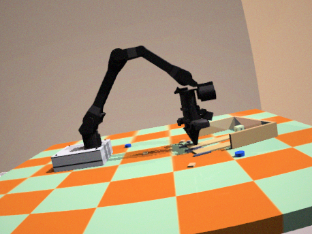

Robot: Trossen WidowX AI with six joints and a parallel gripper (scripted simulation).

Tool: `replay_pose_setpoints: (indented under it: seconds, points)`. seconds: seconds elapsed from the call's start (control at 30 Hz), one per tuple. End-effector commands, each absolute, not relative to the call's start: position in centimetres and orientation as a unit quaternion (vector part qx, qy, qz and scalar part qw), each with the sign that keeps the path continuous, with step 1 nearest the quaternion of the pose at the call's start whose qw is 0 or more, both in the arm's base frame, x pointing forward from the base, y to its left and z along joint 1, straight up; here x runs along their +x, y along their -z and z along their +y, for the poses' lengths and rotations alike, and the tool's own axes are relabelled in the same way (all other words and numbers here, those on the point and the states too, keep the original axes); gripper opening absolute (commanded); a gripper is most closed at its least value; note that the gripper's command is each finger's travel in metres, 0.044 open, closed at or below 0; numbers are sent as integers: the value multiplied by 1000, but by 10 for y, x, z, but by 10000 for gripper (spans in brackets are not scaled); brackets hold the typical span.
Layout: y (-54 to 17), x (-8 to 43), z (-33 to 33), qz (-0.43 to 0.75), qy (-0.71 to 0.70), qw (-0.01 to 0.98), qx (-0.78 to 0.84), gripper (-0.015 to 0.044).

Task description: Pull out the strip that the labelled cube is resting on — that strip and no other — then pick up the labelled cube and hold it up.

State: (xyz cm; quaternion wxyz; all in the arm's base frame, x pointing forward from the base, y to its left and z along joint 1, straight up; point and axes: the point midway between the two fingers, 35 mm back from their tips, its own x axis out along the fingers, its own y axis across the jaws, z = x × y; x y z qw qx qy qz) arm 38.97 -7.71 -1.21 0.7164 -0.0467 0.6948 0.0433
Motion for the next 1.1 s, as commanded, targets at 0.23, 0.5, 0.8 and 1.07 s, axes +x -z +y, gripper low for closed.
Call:
replay_pose_setpoints:
  seconds: [0.23,0.5,0.8,1.07]
  points:
    - [15,391,-78,694,-44,716,-50,0]
    - [16,384,-78,695,-44,716,-50,0]
    - [17,370,-79,695,-44,716,-50,0]
    - [18,358,-80,695,-44,716,-50,0]
